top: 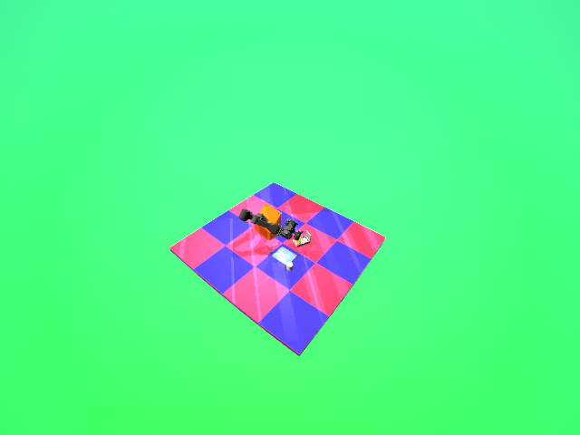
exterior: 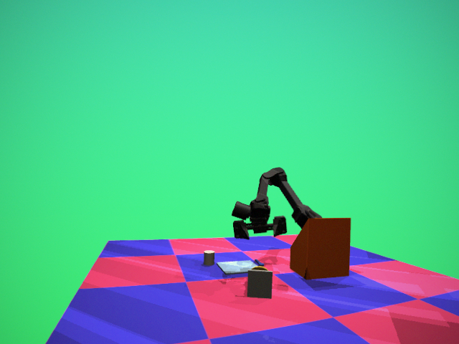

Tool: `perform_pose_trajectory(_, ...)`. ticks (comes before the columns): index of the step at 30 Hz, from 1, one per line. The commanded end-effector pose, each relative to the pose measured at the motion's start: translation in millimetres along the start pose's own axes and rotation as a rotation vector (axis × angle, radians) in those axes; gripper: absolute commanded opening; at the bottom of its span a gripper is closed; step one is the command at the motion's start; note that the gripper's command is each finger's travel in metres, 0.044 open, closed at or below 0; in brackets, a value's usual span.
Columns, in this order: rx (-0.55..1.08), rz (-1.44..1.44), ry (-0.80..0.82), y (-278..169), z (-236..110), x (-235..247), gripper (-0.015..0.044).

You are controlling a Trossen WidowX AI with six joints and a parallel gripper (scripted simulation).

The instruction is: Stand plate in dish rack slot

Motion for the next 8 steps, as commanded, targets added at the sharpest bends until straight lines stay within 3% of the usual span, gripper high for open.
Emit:
perform_pose_trajectory(1,0.071,0.085,0.019,5.0,1.5,1.0,0.04)
perform_pose_trajectory(8,0.234,0.259,0.044,14.5,3.3,6.6,0.04)
Point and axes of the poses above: the point midway between the two fingers, 35 mm back from their tips, its own z axis out along the fingers, its own x axis across the jaws, y = z × x, the point moved 8 cm from there along -z, back along the fingers, and after that the axes turned 4 degrees about z, right-handed, at the moved point
